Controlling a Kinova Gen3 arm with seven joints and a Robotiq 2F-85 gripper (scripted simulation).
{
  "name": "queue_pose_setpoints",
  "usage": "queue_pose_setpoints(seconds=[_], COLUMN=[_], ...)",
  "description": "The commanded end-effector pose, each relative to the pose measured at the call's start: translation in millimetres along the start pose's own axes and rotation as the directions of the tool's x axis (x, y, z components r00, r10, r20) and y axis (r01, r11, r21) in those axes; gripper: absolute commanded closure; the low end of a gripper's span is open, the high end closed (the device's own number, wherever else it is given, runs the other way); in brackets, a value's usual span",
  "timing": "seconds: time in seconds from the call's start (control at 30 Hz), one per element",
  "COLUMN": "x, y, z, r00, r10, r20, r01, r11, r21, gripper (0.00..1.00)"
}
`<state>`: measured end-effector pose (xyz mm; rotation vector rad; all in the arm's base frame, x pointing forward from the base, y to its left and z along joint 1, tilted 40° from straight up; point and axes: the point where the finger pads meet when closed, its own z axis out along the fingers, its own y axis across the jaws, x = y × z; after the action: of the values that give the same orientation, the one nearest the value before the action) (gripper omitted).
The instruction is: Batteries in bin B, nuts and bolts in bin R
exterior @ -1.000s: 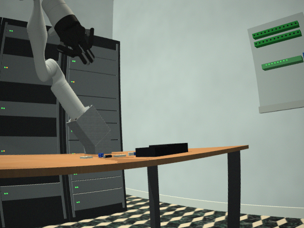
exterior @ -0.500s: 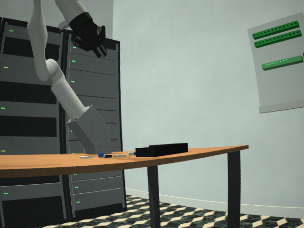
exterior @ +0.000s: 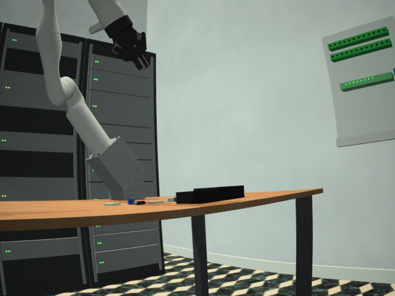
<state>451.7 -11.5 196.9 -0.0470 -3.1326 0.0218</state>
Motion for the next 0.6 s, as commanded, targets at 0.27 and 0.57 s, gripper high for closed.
queue_pose_setpoints(seconds=[0.27, 0.57], x=[19.2, 36.2], y=[11.5, 8.5], z=[52.2, 93.6], r00=[0.997, 0.992], r10=[0.043, 0.084], r20=[-0.068, -0.09], r01=[-0.033, -0.058], r11=[0.99, 0.964], r21=[0.139, 0.261], gripper=[0.91, 0.91])
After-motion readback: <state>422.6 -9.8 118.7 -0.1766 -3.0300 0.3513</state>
